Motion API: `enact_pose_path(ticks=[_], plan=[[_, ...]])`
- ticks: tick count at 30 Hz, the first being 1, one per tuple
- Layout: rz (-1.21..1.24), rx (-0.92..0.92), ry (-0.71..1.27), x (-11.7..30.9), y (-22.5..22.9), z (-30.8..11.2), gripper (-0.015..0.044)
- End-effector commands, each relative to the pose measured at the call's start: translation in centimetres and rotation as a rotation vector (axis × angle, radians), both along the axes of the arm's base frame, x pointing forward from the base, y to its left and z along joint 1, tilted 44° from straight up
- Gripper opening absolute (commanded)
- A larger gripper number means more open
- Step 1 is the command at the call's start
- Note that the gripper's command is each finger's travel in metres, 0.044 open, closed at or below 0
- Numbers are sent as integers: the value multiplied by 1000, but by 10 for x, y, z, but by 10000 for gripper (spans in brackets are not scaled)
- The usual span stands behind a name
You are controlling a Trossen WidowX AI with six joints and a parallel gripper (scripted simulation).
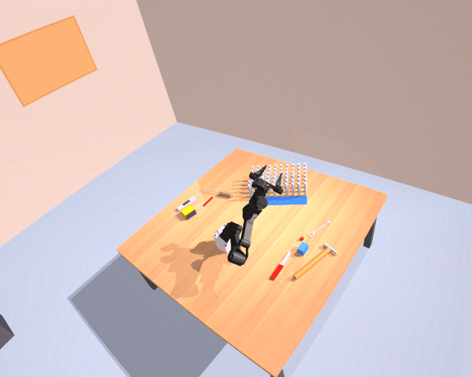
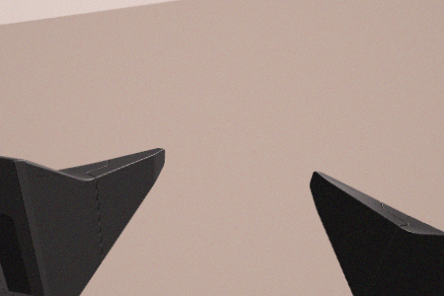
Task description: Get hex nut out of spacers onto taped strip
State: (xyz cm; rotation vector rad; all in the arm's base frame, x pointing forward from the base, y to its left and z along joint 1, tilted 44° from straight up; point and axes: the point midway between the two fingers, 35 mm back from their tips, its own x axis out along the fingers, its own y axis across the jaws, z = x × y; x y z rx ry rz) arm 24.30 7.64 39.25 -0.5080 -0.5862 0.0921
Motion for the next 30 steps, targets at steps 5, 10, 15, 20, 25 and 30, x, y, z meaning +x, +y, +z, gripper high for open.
enact_pose_path(ticks=[5,10,15,20,25,30], plan=[[-174,56,430,98,-37,-85,440],[-297,109,672,139,-74,-145,440],[-428,170,907,163,-117,-212,440],[-493,206,1017,169,-139,-245,440],[-493,206,1017,169,-139,-245,440],[-493,206,1017,169,-139,-245,440]])
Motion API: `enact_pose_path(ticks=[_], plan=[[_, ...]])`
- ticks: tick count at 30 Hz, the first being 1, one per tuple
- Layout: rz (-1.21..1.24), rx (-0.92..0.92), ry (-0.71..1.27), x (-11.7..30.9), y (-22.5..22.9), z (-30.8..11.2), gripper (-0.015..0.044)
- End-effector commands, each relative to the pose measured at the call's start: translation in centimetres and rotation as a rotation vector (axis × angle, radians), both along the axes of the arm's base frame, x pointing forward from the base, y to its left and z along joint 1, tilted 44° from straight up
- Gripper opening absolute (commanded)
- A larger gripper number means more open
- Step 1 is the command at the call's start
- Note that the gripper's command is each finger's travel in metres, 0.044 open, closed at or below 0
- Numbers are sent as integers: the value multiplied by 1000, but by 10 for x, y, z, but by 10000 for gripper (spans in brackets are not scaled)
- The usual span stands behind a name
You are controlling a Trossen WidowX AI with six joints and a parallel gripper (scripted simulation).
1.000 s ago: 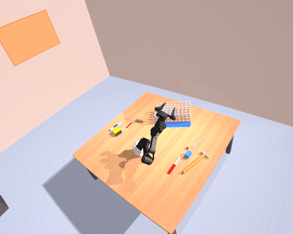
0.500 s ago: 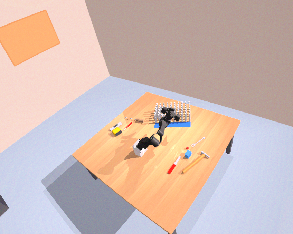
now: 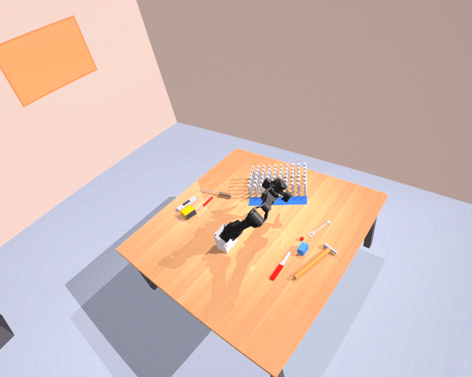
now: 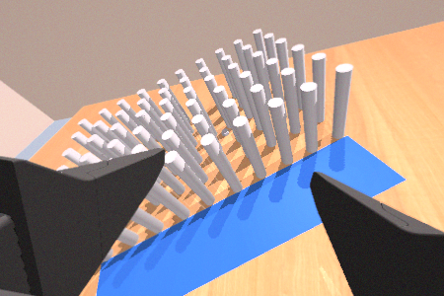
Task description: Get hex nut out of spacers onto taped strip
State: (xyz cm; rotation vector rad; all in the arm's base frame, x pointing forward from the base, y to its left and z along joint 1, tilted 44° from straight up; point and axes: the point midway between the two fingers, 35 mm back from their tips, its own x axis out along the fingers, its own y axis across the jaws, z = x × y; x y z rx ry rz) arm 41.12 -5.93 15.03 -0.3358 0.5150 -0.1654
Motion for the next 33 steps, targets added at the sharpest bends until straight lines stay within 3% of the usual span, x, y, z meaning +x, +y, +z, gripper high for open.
enact_pose_path(ticks=[1,25,28,33], plan=[[-13,2,8,0,-3,-3,440],[-13,9,10,1,-2,-3,440],[-16,104,37,13,15,-11,440],[-68,416,167,44,83,-43,440]])
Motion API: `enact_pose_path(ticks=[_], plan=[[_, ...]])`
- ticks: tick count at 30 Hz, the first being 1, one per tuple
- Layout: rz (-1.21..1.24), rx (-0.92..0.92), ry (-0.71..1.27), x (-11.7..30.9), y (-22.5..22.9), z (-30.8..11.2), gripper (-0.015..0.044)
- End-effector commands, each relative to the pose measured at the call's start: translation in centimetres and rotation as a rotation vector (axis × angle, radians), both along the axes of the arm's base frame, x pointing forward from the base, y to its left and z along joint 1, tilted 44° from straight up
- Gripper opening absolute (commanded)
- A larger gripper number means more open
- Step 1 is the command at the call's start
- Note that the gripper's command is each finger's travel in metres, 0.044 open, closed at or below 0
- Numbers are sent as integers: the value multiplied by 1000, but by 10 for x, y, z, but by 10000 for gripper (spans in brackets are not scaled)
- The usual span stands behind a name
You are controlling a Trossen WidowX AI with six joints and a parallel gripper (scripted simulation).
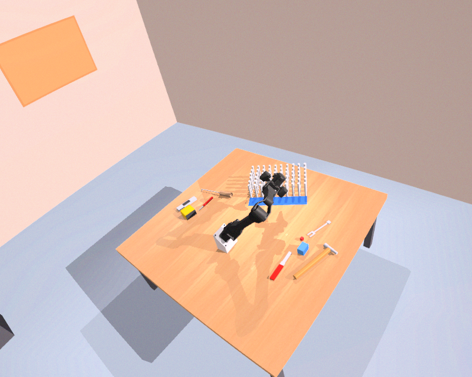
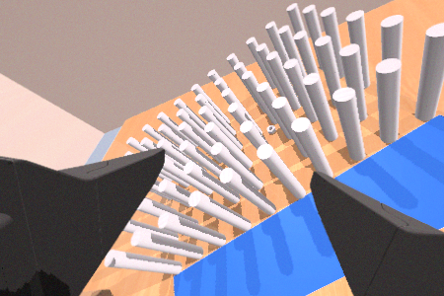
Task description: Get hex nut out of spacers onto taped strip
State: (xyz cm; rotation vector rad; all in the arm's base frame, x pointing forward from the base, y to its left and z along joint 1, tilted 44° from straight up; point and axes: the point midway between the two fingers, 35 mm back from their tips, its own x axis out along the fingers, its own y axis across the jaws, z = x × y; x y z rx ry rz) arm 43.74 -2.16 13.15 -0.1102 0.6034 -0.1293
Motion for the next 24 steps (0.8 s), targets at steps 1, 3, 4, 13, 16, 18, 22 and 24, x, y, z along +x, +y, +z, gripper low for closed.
enact_pose_path(ticks=[1,3,4,13,16,18,22,24], plan=[[-54,245,130,21,57,-33,440],[-107,327,201,24,79,-51,440],[-130,357,228,25,87,-58,440],[-427,580,454,20,155,-122,440],[-557,634,512,15,174,-143,440],[-642,660,544,11,185,-156,440],[-817,695,593,0,206,-181,440],[-907,704,609,-7,215,-194,440]])
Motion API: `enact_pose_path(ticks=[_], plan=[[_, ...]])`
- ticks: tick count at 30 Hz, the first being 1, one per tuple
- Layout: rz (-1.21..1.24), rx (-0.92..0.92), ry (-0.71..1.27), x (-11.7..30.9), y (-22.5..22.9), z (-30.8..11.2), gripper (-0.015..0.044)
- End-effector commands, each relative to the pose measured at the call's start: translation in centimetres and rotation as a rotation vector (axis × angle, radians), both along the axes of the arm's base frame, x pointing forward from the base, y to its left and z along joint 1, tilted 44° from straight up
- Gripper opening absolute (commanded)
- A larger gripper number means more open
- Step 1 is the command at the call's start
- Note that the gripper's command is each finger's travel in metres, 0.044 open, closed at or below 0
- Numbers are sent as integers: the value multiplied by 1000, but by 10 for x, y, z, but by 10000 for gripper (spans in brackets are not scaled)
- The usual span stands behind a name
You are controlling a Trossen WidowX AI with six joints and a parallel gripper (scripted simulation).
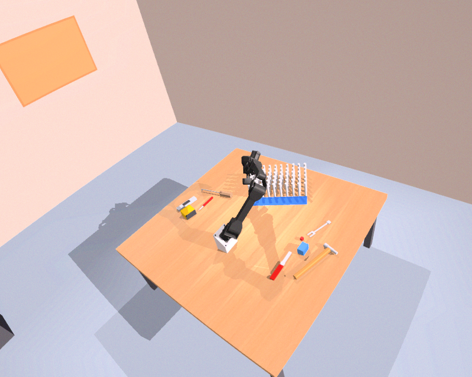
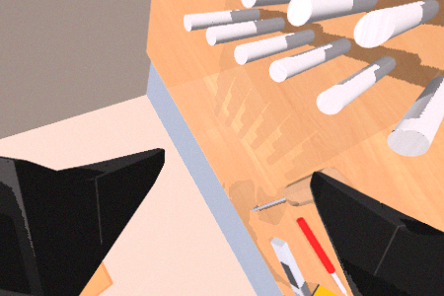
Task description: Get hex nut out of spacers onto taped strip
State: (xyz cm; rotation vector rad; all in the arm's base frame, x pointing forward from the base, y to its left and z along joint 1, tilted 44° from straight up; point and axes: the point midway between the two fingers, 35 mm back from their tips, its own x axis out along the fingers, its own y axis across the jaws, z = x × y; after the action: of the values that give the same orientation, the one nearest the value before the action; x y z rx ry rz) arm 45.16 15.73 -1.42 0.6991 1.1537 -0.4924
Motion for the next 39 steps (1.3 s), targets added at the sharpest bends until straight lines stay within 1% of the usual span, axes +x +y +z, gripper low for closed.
enact_pose_path(ticks=[1,11,12,23,25,29,39], plan=[[-298,29,196,-25,41,-54,440],[-704,-57,350,-70,79,-112,440],[-717,-61,353,-71,80,-114,440],[-717,-61,353,-71,80,-114,440],[-717,-61,352,-71,73,-121,440],[-717,-63,351,-77,40,-156,440],[-717,-63,351,-77,38,-157,440]])
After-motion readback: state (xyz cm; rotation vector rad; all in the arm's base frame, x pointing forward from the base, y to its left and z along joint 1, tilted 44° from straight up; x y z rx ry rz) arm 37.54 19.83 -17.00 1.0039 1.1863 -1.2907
